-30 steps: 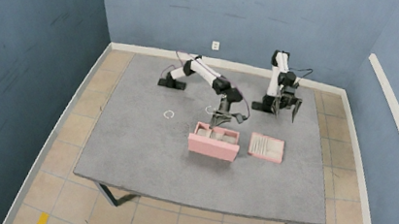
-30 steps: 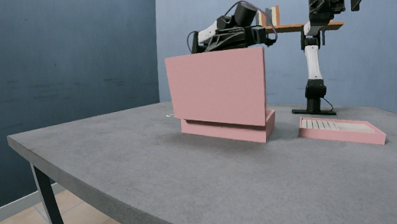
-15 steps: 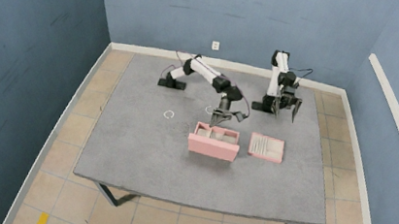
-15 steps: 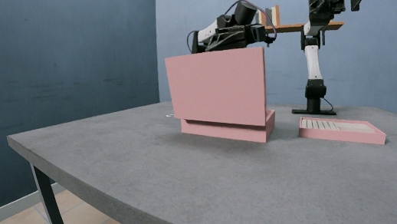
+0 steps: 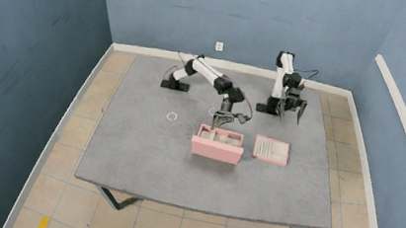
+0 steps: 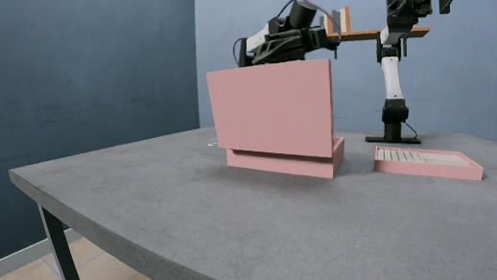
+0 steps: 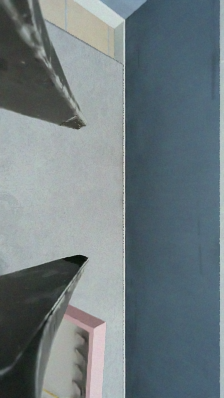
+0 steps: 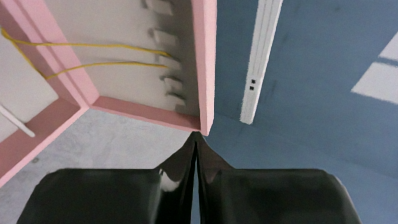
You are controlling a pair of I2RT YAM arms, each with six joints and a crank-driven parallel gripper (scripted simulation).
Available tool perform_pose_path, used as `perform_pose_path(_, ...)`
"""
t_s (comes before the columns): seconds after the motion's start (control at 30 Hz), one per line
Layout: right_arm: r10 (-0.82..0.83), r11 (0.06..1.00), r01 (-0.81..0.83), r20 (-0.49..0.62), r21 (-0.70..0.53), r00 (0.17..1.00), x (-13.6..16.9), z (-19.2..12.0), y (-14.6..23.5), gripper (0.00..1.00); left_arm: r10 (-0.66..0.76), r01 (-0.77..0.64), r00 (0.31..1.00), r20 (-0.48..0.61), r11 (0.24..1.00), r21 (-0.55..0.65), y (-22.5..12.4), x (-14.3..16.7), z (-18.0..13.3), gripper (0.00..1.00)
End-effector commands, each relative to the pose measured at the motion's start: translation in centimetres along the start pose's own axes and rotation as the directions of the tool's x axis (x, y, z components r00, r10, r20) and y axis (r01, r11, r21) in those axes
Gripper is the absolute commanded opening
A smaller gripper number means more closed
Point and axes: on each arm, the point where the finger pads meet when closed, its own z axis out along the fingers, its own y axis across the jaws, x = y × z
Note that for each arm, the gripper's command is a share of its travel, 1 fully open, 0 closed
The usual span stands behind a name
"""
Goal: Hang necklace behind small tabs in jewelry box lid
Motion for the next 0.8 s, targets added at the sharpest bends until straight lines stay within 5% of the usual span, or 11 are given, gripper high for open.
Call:
perform_pose_path(0.0,0.138,0.989,-0.141,0.048,0.053,0.989,1.6,-1.4,-4.1,0.0,0.005,-0.005,1.0,0.015,1.0,-0.01,0.3,-0.7,-0.4,1.0)
perform_pose_path(0.17,0.358,0.93,-0.365,0.116,0.048,0.927,5.0,-1.0,-6.7,0.0,0.005,-0.005,1.0,0.015,1.0,-0.009,0.2,-0.6,-0.4,1.0)
perform_pose_path(0.2,0.229,0.973,-0.228,0.107,-0.021,0.967,1.9,-0.7,-2.4,0.0,0.005,-0.005,1.0,0.02,1.0,-0.009,0.2,-0.8,-0.4,1.0)
perform_pose_path(0.23,0.284,0.957,-0.287,0.081,0.038,0.955,4.8,-0.9,-5.5,0.0,0.005,-0.005,1.0,0.017,1.0,-0.008,0.2,-0.6,-0.4,1.0)
perform_pose_path(0.47,0.507,0.853,-0.519,0.153,0.053,0.849,9.1,-1.2,-8.9,0.0,0.005,-0.005,1.0,0.005,1.0,-0.006,0.1,-0.2,-0.3,1.0)
perform_pose_path(0.57,0.447,0.892,-0.452,0.137,0.005,0.884,7.3,-0.6,-6.3,0.0,0.005,-0.005,1.0,0.015,1.0,-0.006,0.1,-0.4,-0.3,1.0)
perform_pose_path(0.77,0.642,0.745,-0.664,0.207,0.057,0.738,13.2,-2.0,-11.0,0.0,0.006,-0.006,1.0,-0.009,1.0,-0.002,-0.1,0.4,-0.3,1.0)
